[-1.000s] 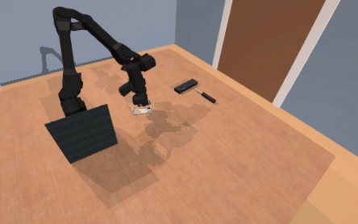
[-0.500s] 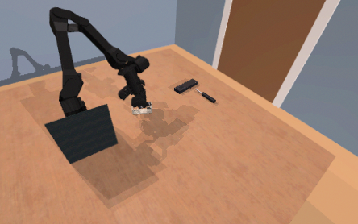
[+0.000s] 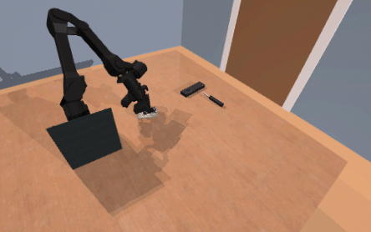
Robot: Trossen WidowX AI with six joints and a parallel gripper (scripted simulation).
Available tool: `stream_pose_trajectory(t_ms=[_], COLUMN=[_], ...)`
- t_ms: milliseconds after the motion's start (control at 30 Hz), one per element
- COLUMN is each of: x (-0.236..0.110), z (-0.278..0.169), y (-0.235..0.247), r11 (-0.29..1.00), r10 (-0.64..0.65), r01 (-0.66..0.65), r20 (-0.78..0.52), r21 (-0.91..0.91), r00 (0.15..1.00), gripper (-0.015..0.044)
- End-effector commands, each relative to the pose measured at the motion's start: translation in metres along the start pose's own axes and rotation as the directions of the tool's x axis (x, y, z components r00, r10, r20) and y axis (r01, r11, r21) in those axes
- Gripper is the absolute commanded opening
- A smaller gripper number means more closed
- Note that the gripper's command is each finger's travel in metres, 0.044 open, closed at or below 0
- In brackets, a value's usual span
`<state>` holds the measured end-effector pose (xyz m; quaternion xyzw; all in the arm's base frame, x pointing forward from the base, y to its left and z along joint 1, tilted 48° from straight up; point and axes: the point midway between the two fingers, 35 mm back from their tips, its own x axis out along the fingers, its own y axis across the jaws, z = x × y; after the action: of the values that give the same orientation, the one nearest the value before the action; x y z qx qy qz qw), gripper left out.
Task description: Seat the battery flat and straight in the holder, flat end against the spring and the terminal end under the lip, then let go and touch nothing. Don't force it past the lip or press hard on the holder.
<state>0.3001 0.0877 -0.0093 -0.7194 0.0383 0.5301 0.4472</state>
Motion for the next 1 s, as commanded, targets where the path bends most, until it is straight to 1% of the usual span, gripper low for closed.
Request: stream_pose_trajectory(t_ms=[0,267,967], x=[0.0,0.0,-0.005], z=[0.001,0.004,0.021], y=[-0.001,-0.003,-0.002], r11=[1.0,1.0,1.0], r10=[0.001,0.007,0.016], r01=[-0.001,-0.005,-0.013], r20=[-0.042,-0.098,-0.103], r21=[0.008,0.021,0.023], r00=[0.999,0.995,0.995], gripper=[0.0063,0.0063,0.0063])
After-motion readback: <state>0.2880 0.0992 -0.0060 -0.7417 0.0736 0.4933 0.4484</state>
